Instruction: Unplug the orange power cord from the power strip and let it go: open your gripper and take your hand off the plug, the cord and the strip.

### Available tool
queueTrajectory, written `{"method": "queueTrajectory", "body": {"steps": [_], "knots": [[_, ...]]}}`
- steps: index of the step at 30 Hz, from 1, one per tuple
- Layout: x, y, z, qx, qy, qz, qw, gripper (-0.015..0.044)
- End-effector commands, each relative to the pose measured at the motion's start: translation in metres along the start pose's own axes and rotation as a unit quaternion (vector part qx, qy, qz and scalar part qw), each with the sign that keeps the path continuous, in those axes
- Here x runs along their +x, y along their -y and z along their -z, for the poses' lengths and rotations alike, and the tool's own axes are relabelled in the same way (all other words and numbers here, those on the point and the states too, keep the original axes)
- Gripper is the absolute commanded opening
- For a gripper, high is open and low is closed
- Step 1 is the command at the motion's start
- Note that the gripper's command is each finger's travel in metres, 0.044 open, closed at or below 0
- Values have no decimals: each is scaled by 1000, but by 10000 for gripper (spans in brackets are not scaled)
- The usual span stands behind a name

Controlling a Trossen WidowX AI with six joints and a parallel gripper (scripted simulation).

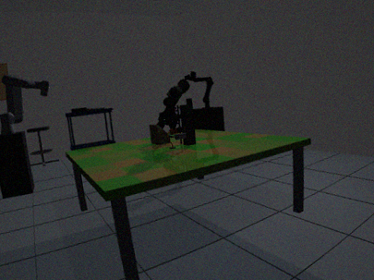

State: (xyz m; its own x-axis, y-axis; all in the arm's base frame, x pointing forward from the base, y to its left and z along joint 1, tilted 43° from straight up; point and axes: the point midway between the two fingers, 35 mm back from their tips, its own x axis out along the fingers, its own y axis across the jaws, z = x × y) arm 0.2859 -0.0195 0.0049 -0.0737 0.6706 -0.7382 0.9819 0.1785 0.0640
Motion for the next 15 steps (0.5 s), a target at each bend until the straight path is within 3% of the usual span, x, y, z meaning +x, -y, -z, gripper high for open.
{"method": "queueTrajectory", "body": {"steps": [1, 11, 15], "knots": [[2, 0, 3, 2, -2, -1, 1000, 184], [-3, -1, -17, 3, 0, -2, 1000, 440], [-11, 1, -55, 2, 0, -2, 1000, 440]]}}
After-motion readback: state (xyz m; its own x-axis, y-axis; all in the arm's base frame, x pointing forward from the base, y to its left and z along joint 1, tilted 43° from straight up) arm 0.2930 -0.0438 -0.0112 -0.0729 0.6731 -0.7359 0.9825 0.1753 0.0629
